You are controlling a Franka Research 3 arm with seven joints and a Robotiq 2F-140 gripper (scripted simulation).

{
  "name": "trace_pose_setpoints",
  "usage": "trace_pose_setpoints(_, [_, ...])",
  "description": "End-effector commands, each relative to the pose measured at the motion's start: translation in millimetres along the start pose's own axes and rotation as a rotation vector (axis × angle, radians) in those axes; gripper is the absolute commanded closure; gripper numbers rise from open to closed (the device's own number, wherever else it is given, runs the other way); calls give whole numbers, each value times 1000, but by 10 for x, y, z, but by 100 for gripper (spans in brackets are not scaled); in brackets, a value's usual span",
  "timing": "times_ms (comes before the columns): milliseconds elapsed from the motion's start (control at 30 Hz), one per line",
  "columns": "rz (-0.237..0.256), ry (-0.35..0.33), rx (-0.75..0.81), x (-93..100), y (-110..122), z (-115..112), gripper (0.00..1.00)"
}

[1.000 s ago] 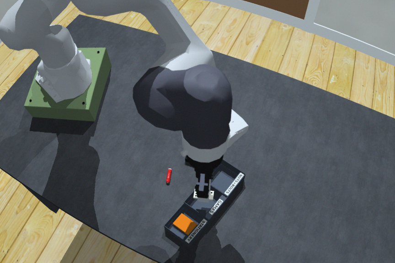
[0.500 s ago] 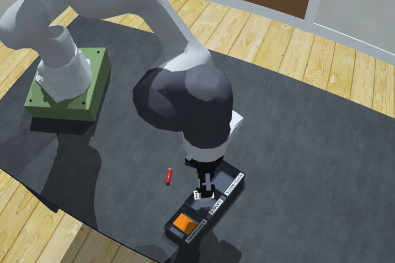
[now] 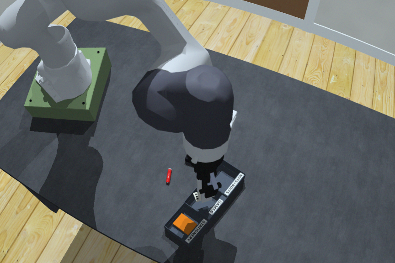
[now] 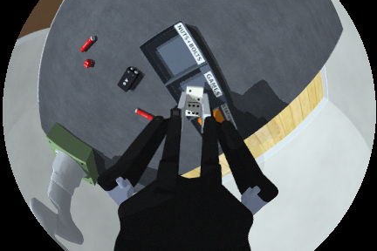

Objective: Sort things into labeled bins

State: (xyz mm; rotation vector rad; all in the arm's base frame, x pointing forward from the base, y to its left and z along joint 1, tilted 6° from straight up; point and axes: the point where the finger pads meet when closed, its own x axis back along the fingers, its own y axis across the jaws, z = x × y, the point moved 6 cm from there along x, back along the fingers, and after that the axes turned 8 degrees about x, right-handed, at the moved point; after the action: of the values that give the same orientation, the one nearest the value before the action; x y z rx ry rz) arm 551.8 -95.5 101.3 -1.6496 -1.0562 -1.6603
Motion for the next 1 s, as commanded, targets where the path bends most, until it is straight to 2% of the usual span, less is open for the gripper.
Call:
trace_pose_setpoints(0, [12,8,156,9,12,-12,87])
trace_pose_setpoints(967, [45,30,572,8,21,-26,87])
